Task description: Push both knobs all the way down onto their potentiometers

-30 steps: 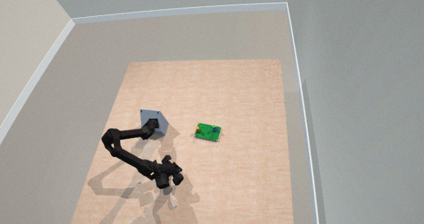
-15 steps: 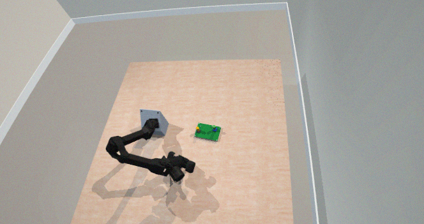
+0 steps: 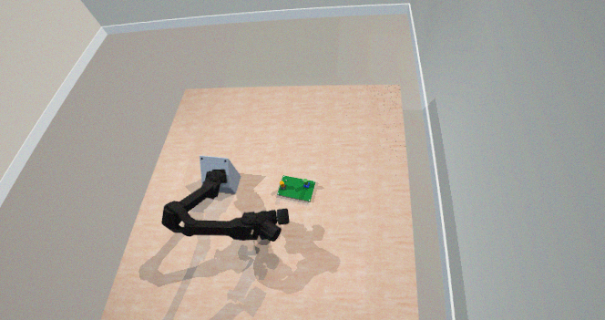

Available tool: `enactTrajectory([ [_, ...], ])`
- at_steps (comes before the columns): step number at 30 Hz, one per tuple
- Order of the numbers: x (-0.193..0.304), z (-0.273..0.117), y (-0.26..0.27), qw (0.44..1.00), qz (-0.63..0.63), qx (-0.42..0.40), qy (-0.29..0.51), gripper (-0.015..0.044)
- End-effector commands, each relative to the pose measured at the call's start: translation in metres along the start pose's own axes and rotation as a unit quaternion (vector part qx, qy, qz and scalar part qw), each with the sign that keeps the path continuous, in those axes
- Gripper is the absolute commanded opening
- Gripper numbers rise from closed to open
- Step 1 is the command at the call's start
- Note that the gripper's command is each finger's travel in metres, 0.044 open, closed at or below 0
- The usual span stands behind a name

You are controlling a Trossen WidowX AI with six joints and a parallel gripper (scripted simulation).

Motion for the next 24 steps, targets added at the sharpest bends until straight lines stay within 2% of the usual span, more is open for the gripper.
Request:
enactTrajectory([
  [1, 0.012, 0.004, 0.012, 0.998, -0.063, 0.022, 0.006, 0.0],
  [13, 0.054, 0.011, 0.041, 0.966, -0.246, 0.078, 0.014, 0.0],
  [24, 0.096, 0.014, 0.062, 0.903, -0.41, 0.128, 0.01, 0.0],
])
Point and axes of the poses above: the point midway between the two fingers, 35 mm back from their tips, its own z axis out along the fingers, its own y axis across the jaws, x = y × z, the point moved 5 cm from there along -z, back along the fingers, and after that the axes turned 9 degrees about -z, right-handed, at the moved point
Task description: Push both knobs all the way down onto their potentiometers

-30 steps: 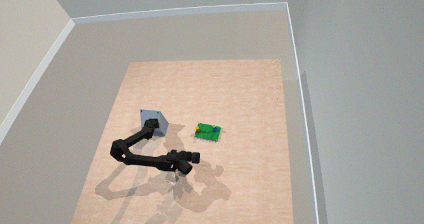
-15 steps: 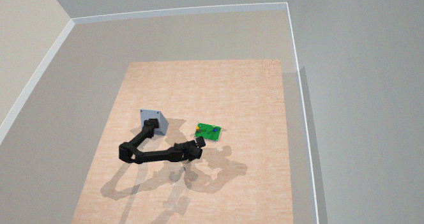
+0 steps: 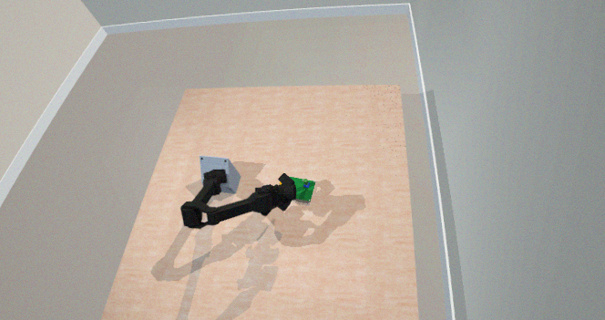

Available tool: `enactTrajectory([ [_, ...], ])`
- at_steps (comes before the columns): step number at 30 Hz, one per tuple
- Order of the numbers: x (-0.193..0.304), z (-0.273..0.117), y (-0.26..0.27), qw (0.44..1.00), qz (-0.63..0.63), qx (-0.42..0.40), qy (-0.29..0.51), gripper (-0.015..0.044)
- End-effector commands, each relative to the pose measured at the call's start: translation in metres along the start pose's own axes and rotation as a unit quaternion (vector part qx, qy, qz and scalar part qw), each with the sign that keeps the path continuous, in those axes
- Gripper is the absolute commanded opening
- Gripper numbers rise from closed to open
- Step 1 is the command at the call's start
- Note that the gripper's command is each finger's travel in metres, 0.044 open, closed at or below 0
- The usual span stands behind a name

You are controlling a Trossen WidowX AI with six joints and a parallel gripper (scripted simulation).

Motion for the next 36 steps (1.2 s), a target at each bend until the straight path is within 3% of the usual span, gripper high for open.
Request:
enactTrajectory([
  [1, 0.006, -0.001, 0.016, 0.997, -0.067, 0.025, -0.002, 0.0],
  [21, 0.051, -0.01, 0.086, 0.918, -0.368, 0.146, -0.027, 0.0],
  [36, 0.049, 0.009, 0.083, 0.913, -0.377, 0.15, -0.028, 0.0],
])
Point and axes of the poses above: the point midway between the two fingers, 35 mm back from their tips, its own z axis out along the fingers, its own y axis across the jaws, x = y × z, the point moved 5 cm from there along -z, back along the fingers, and after that the axes turned 9 degrees about -z, right-handed, at the moved point
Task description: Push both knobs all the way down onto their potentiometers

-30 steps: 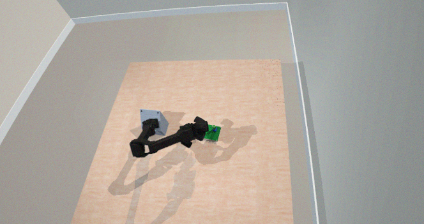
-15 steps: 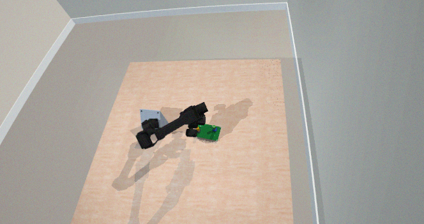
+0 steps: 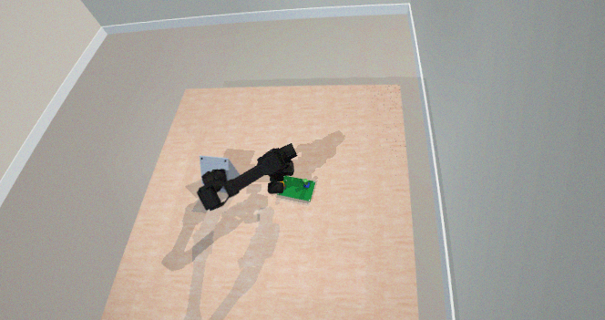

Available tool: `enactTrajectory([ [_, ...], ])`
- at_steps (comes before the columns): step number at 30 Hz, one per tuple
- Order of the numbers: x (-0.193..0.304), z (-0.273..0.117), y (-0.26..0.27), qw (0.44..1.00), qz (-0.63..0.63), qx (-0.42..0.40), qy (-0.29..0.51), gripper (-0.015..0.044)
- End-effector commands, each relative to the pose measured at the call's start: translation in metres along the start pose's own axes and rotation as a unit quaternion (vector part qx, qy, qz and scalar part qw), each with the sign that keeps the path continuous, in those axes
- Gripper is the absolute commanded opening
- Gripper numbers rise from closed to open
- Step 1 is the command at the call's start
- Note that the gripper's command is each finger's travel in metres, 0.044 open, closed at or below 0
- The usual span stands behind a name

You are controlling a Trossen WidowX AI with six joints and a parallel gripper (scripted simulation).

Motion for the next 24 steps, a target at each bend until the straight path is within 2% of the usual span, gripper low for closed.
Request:
enactTrajectory([
  [1, 0.001, 0.004, 0.002, 1.0, -0.008, 0.004, 0.001, 0.0],
  [24, 0.001, 0.025, 0.002, 1.0, -0.008, 0.005, 0.001, 0.0],
])
Point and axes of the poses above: the point midway between the two fingers, 35 mm back from their tips, its own z axis out along the fingers, its own y axis across the jaws, x = y × z, the point moved 5 cm from there along -z, back along the fingers, and after that the axes turned 9 degrees about -z, right-handed, at the moved point
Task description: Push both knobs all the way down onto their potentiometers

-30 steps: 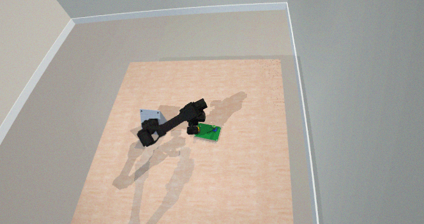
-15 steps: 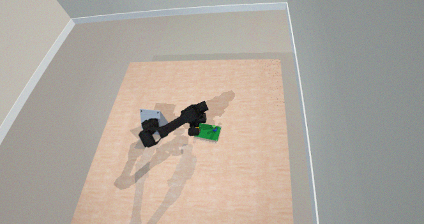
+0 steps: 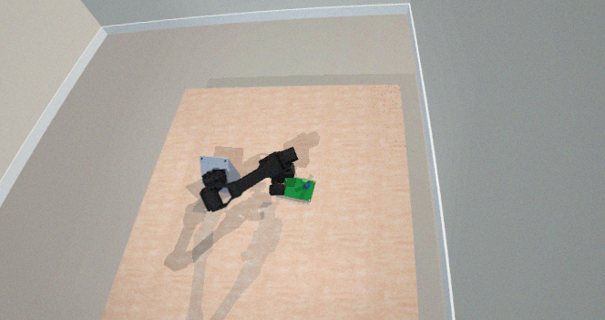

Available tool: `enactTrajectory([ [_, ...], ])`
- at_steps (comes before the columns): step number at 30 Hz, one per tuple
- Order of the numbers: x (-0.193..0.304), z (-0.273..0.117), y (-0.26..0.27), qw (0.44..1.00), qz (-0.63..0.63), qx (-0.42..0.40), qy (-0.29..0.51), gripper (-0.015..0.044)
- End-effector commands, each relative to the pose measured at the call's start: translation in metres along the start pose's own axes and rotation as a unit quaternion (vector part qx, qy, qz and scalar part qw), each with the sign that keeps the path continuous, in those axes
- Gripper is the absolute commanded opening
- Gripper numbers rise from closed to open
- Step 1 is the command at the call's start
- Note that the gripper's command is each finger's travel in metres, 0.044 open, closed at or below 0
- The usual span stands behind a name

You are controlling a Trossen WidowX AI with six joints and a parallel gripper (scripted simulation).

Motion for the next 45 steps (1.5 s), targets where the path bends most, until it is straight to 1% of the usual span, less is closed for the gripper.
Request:
enactTrajectory([
  [1, 0.0004, 0.0009, 0.0007, 1.0, -0.005, 0.003, 0.001, 0.0],
  [45, 0.0004, 0.0062, 0.0006, 1.0, -0.005, 0.003, 0.001, 0.0],
])
Point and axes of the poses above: the point midway between the two fingers, 35 mm back from their tips, its own z axis out along the fingers, its own y axis across the jaws, x = y × z, the point moved 5 cm from there along -z, back along the fingers, and after that the axes turned 9 degrees about -z, right-handed, at the moved point
